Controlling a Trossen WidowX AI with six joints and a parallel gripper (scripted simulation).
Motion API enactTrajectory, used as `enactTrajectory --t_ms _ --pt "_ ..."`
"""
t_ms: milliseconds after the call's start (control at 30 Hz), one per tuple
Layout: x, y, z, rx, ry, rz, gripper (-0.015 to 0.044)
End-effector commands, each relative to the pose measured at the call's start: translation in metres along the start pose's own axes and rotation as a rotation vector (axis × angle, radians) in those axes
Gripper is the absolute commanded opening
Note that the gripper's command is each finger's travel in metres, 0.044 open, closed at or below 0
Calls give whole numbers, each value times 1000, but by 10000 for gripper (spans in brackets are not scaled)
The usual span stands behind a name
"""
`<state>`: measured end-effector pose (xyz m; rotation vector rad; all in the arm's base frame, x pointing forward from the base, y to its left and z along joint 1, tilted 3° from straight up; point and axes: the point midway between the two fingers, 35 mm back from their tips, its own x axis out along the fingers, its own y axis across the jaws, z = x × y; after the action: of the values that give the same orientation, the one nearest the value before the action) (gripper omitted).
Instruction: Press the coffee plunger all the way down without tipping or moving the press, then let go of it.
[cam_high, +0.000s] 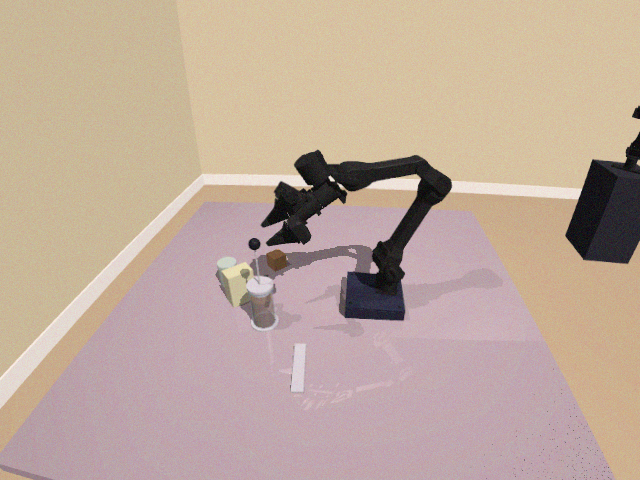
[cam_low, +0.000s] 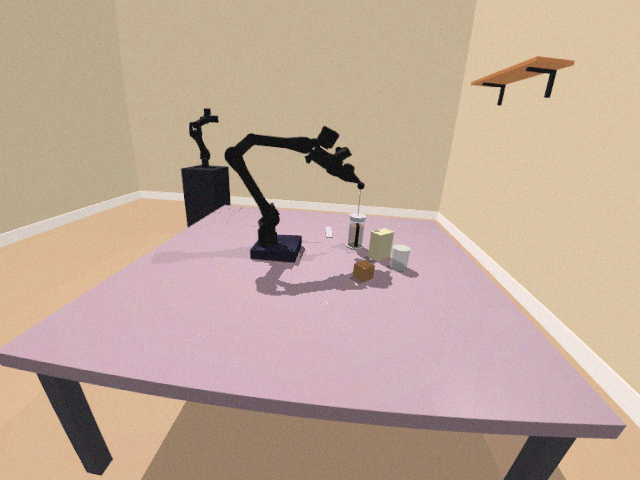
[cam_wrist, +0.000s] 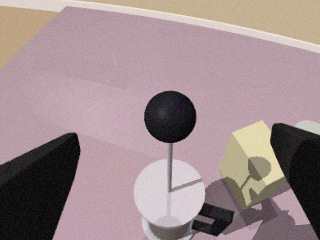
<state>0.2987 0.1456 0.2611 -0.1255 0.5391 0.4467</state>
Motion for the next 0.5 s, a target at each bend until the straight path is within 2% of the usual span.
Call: enactTrajectory --t_ms 0,467 --pt "2 1 -1 3 -7 5 440" --pt "24 1 0 3 -9 5 440"
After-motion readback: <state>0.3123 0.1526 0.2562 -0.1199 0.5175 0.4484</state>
